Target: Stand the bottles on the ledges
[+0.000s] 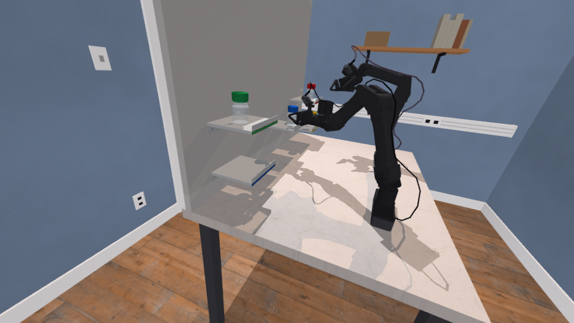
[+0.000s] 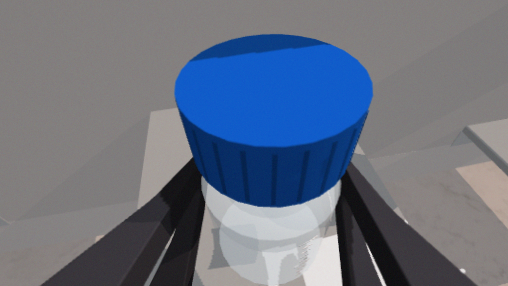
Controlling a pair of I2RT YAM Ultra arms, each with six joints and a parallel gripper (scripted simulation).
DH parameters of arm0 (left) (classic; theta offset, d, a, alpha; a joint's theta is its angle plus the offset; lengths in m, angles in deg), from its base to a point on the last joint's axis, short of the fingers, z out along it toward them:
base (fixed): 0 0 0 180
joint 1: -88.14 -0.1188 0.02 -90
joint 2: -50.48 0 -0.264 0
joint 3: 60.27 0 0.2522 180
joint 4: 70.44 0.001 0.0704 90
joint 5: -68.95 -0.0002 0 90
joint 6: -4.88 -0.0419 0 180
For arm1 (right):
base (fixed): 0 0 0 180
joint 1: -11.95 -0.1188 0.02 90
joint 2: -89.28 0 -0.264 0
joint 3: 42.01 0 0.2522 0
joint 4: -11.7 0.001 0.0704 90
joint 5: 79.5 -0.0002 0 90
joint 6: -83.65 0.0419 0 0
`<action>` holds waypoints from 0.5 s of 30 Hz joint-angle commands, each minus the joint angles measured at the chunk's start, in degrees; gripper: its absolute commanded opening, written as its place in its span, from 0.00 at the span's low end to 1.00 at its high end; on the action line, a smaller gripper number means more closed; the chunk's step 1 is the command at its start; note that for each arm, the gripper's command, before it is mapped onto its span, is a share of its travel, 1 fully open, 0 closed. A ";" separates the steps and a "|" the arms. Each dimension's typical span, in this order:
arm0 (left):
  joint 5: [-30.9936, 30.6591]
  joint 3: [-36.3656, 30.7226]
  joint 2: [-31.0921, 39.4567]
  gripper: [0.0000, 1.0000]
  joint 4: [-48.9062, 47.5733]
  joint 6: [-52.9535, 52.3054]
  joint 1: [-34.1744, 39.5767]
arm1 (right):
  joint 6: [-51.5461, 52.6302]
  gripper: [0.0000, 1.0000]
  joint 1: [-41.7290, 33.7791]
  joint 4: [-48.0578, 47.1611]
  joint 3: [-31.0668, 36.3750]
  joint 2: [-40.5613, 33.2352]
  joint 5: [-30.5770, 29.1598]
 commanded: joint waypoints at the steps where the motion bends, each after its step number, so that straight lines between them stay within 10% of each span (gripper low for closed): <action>1: -0.10 1.01 0.87 0.06 -0.43 0.12 -0.09 | -0.35 0.88 0.15 1.29 -1.03 0.07 1.45; 4: -0.33 1.86 1.88 0.40 0.95 0.10 -0.25 | -0.35 0.88 0.15 1.29 -1.03 0.07 1.45; 7: -0.32 2.21 2.39 0.51 1.77 0.08 -0.24 | -0.35 0.88 0.15 1.29 -1.03 0.07 1.45; 15: -0.09 8.87 8.50 0.52 14.18 -0.04 -0.06 | -0.35 0.88 0.15 1.29 -1.04 0.07 1.45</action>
